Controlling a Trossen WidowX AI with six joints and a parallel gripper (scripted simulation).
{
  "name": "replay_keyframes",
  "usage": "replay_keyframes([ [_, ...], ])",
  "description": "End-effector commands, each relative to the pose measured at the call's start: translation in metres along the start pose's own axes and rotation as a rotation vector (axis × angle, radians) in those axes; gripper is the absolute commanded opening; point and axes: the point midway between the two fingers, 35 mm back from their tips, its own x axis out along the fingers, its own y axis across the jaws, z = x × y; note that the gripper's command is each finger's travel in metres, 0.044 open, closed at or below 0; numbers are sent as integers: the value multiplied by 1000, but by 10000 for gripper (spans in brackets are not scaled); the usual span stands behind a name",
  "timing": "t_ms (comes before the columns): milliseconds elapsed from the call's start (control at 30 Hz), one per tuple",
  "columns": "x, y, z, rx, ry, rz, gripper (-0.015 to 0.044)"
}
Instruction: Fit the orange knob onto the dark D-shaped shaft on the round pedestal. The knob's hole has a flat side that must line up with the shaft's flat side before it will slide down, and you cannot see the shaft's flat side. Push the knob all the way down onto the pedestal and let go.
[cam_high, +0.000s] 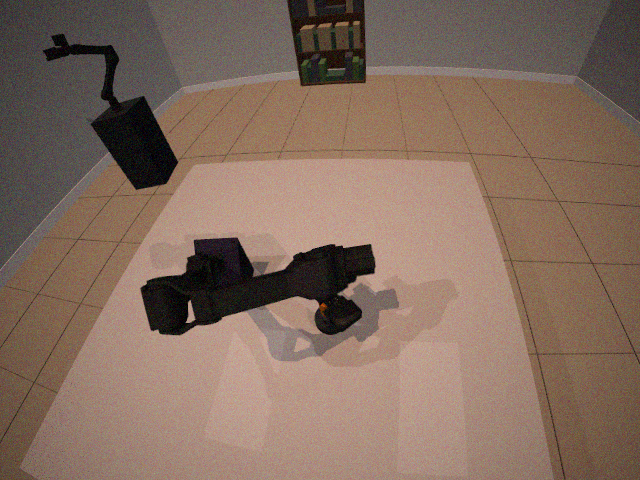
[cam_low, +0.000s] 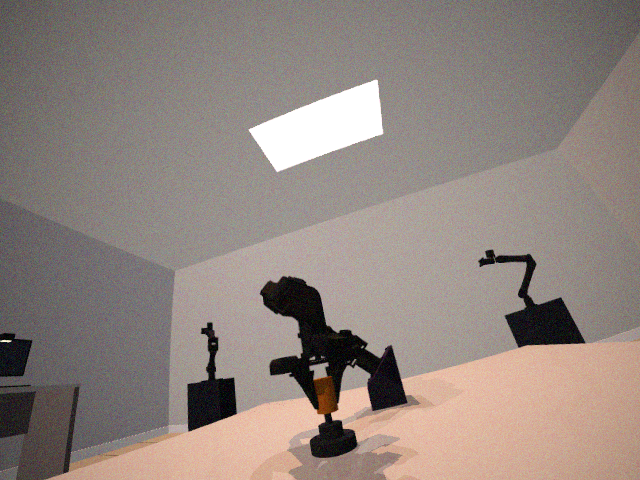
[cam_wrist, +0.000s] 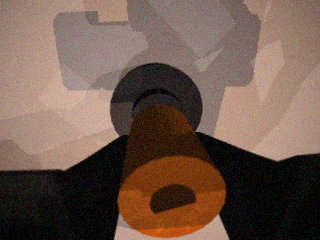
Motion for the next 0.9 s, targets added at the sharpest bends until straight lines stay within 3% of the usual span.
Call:
replay_keyframes([
  [0, -1, -2, 2, -110, -3, -1, 0],
  [867, 3, 0, 1, -118, -3, -1, 0],
])
